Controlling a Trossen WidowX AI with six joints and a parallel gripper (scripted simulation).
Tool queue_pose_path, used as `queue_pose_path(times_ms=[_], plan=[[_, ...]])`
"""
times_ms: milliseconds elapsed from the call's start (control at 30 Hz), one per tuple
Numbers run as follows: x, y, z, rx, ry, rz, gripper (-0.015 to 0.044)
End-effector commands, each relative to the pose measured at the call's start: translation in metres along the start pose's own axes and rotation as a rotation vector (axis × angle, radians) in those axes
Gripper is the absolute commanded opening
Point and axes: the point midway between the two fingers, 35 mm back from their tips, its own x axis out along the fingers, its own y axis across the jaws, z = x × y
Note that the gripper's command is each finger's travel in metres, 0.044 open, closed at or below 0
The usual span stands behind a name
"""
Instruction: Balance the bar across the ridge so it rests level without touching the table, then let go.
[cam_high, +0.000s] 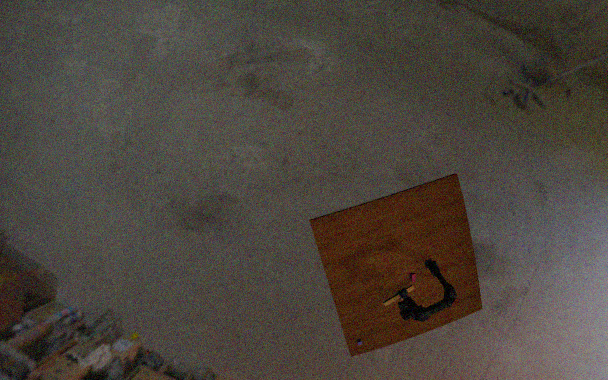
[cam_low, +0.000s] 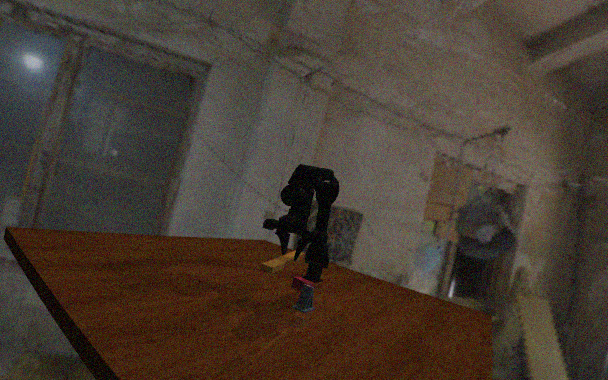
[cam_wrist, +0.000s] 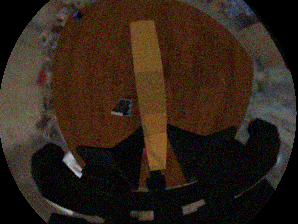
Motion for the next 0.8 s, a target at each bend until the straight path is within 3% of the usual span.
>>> queue_pose_path(times_ms=[0, 767], plan=[[-0.005, 0.016, -0.002, 0.056, -0.015, 0.004, 0.0000], [-0.004, 0.086, -0.015, 0.280, -0.013, 0.012, 0.0000]])
